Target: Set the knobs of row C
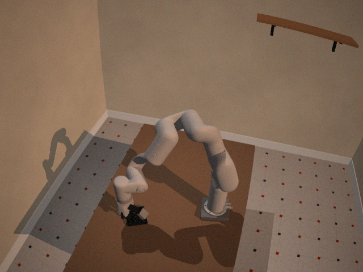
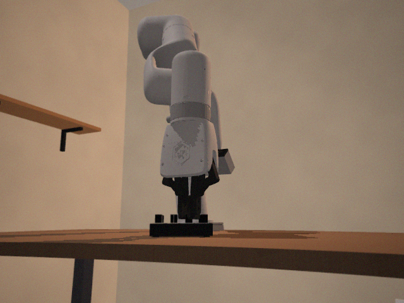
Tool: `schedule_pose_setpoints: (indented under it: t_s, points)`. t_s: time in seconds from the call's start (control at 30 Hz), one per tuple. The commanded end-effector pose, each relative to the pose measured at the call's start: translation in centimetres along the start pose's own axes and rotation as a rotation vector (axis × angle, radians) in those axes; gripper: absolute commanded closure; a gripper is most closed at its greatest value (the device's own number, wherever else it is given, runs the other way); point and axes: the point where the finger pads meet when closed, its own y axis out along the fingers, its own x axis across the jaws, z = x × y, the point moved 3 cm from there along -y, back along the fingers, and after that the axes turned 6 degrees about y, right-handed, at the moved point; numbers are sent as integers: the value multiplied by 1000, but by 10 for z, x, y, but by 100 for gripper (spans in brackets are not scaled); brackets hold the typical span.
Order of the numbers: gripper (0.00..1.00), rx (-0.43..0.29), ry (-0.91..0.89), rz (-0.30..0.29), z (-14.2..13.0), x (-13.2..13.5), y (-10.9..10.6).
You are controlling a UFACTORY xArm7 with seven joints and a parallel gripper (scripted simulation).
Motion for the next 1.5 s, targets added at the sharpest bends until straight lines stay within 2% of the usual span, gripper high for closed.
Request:
schedule_pose_setpoints:
  t_s: [0.0, 0.53, 1.23, 1.27, 1.47]
  points:
    - [92, 4, -137, -9, -1, 1, -2]
    - [92, 3, -320, -9, -1, 1, -2]
    - [92, 3, -337, -9, -1, 1, -2]
    - [81, 3, -337, -9, -1, 1, -2]
    - [81, 3, -337, -9, -1, 1, -2]
